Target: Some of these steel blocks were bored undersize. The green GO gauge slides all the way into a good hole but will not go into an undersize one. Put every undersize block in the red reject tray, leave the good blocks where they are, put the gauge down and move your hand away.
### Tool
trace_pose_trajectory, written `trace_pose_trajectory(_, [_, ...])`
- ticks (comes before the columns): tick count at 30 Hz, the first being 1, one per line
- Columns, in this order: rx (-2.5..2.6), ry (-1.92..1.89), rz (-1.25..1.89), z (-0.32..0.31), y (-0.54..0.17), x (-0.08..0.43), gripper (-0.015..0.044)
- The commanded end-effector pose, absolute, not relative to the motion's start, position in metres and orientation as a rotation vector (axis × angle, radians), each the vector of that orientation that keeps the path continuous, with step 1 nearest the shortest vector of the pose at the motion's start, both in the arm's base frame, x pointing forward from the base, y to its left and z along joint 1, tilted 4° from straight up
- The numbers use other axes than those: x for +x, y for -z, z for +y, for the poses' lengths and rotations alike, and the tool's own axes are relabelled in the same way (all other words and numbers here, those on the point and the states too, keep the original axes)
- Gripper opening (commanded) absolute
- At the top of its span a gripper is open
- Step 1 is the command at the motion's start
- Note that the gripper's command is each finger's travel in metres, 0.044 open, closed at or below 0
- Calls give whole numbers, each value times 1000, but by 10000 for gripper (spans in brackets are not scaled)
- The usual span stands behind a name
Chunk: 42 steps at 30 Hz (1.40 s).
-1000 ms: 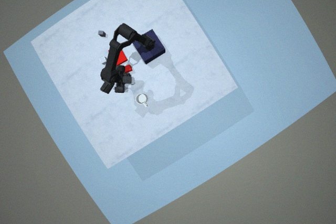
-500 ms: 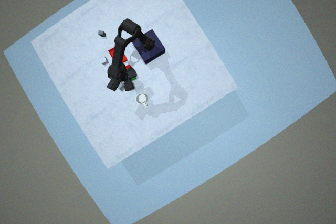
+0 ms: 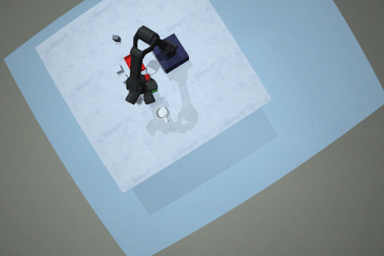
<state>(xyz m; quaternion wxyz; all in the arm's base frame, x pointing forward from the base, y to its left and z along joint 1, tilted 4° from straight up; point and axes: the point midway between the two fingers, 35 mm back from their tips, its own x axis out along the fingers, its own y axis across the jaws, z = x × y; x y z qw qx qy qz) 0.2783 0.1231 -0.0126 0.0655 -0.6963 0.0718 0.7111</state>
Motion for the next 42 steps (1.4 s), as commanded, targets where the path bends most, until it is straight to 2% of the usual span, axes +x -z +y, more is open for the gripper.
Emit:
trace_pose_trajectory(1, [-2092,-2158,209,123,24,274,0])
trace_pose_trajectory(24, [-2092,-2159,209,122,50,272,0])
trace_pose_trajectory(37, [-2099,-2150,217,122,44,276,341])
trace_pose_trajectory(41, [-2094,-2156,210,123,-17,277,440])
trace_pose_trajectory(42, [-2093,-2158,209,123,-27,276,440])
